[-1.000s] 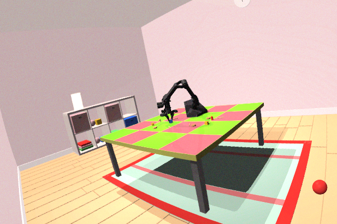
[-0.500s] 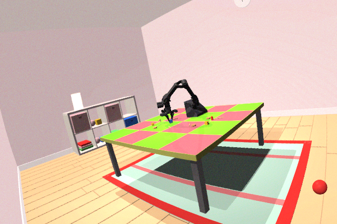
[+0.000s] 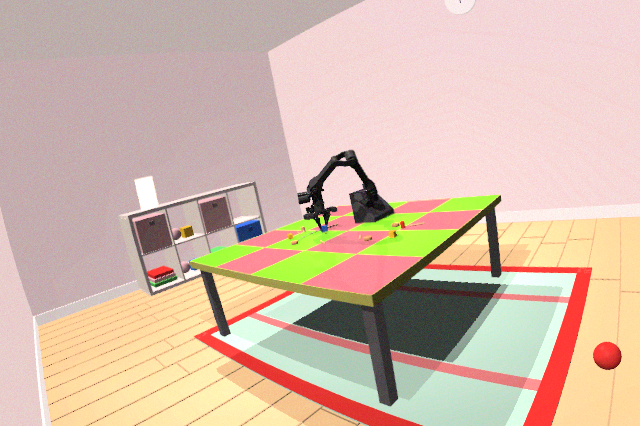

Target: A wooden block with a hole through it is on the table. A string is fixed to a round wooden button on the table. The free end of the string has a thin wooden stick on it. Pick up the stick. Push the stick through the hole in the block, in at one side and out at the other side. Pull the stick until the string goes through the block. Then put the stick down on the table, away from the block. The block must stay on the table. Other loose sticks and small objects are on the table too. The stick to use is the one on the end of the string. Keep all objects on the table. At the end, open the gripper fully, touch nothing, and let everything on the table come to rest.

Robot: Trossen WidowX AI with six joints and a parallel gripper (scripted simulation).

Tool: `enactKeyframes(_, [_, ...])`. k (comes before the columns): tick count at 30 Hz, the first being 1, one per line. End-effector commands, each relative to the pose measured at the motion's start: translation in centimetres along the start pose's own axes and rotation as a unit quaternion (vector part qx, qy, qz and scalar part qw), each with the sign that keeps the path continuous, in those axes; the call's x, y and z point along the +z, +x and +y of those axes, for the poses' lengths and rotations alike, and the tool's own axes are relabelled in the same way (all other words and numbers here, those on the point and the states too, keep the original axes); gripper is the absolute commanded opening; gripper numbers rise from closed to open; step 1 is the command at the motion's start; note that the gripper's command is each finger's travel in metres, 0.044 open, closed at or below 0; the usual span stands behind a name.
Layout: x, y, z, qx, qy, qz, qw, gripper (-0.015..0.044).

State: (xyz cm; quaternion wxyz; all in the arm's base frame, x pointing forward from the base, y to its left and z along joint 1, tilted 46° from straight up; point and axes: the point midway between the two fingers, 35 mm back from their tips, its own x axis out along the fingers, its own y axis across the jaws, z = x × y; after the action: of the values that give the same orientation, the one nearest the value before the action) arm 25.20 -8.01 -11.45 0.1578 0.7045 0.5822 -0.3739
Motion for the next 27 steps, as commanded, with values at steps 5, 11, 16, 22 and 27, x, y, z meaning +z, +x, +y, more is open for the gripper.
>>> enactKeyframes(5, [-0.3, -0.2, 0.0, -0.003, -0.003, -0.030, 1.000, 0.0000])
enactKeyframes(11, [-1.0, -0.1, 0.0, -0.003, -0.002, -0.088, 0.996, 0.0000])
enactKeyframes(16, [-1.6, 0.2, 0.0, -0.005, -0.002, -0.139, 0.990, 0.0000])
enactKeyframes(22, [-2.1, 0.5, 0.0, -0.007, -0.002, -0.182, 0.983, 0.0000])
enactKeyframes(27, [-2.6, 0.8, 0.0, -0.006, -0.002, -0.227, 0.974, 0.0000])
